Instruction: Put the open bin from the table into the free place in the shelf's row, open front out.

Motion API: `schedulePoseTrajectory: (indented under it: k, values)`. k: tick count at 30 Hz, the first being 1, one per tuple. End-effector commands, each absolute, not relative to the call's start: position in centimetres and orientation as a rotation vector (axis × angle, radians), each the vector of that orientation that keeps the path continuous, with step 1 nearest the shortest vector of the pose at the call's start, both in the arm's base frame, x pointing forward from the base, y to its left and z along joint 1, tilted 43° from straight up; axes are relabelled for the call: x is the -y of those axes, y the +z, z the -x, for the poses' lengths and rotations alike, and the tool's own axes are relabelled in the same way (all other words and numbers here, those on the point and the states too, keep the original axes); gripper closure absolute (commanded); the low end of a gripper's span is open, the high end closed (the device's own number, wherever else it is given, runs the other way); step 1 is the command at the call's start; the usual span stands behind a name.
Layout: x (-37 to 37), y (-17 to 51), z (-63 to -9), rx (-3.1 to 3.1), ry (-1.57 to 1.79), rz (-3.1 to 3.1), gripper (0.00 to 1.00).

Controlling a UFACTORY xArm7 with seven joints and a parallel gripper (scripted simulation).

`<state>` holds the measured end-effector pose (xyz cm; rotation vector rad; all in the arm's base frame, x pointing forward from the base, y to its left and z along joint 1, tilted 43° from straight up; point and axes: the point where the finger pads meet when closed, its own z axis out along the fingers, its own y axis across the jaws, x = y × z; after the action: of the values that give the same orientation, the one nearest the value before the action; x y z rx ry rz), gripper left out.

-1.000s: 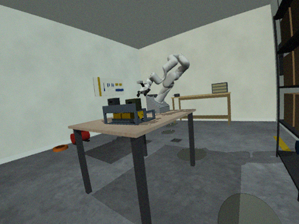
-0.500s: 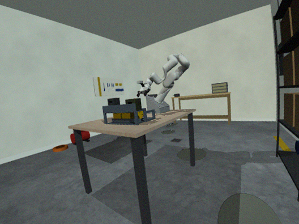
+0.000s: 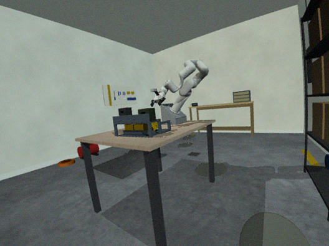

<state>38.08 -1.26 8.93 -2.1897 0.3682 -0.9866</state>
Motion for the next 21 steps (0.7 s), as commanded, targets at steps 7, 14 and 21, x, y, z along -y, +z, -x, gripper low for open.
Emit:
schedulePoseTrajectory:
  k: [7,14,21]
  values:
    - [-0.5,8.0,-37.5,-0.424,-1.200,2.060,0.00]
    - [-0.5,8.0,-37.5,-0.424,-1.200,2.060,0.00]
    - [-0.1,8.2,-37.6,-0.413,-1.159,2.087,0.00]
